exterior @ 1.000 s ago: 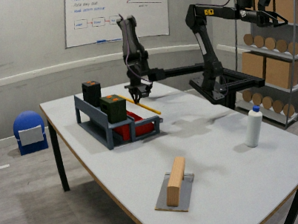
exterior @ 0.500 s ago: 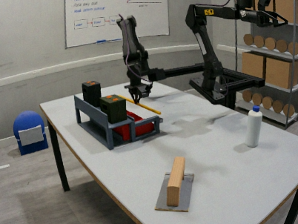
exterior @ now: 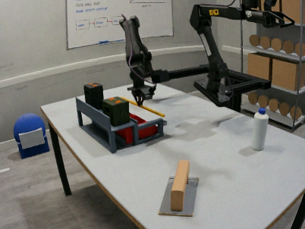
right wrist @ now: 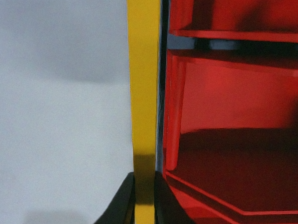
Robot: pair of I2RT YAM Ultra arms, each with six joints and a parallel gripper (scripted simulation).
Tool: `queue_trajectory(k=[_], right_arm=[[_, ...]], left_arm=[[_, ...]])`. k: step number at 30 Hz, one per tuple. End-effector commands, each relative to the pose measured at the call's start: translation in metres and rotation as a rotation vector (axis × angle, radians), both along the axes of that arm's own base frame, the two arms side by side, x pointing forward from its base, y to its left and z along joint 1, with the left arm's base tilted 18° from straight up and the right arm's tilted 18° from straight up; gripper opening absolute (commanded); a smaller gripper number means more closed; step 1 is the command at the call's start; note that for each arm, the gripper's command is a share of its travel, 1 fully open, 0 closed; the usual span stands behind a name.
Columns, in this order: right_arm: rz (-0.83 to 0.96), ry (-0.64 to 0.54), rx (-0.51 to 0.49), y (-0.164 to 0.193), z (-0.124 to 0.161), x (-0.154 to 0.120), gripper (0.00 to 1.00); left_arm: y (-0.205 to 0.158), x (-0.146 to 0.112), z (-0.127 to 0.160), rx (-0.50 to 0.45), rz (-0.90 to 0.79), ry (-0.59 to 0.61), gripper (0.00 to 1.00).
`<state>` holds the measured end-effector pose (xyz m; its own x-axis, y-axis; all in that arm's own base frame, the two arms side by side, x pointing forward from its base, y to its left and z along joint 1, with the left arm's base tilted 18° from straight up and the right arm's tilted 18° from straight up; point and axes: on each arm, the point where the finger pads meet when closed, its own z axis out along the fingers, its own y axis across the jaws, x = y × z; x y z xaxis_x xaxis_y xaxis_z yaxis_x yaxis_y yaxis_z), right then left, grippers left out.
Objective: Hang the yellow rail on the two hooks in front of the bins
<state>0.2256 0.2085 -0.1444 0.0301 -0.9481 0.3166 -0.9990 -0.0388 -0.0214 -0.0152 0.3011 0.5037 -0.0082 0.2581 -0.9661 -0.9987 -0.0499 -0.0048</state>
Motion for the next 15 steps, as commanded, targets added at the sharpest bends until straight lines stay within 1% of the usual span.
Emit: queue_trajectory(k=[1, 15], right_arm=[[0.016, -0.049, 0.076, 0.0289, 0.0206, 0.0158, 0.0], [0.015, -0.054, 0.082, 0.0315, 0.0219, 0.0162, 0.0]], left_arm=[[-0.0136, -0.0025, 0.0141, 0.052, 0.008, 0.008, 1.0], [-0.0136, -0.0025, 0.0141, 0.052, 0.008, 0.008, 1.0]])
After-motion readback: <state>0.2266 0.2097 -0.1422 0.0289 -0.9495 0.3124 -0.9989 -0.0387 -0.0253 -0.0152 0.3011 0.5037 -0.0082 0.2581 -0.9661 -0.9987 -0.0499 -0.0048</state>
